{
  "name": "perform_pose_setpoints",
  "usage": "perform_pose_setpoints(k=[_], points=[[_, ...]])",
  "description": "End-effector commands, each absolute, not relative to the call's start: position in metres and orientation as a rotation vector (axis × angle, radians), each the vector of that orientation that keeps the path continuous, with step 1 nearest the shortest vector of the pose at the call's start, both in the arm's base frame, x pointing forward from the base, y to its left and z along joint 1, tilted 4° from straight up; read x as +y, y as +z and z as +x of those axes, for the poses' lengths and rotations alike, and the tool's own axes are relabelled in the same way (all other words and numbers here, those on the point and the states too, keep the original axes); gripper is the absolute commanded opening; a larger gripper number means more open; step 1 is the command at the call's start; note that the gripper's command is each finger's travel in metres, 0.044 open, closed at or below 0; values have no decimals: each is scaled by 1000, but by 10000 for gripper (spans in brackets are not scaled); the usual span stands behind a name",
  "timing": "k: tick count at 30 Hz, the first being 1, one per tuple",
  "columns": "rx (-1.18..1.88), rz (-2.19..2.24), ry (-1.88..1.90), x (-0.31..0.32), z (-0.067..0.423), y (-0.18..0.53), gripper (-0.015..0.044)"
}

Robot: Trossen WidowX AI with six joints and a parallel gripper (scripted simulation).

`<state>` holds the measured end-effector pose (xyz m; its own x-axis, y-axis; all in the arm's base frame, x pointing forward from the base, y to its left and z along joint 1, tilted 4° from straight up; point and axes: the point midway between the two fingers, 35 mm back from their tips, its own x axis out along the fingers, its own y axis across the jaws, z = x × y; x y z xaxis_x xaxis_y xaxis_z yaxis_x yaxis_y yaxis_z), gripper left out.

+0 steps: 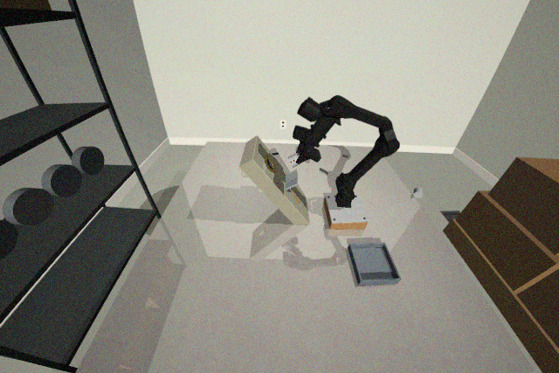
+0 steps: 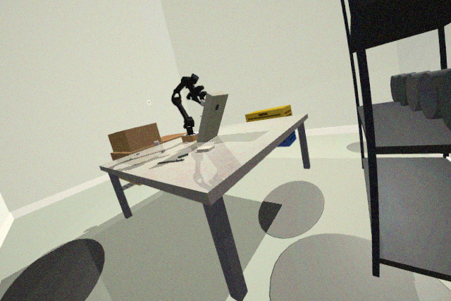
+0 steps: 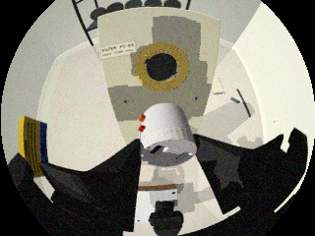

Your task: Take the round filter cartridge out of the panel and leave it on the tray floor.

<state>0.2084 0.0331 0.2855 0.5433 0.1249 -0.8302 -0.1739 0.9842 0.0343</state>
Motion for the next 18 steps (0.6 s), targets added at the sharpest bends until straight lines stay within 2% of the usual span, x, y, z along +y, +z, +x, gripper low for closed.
perform_pose_setpoints(k=[1, 18], points=[[982, -52, 173, 42, 209, 286, 0], [983, -49, 174, 83, 206, 282, 0]])
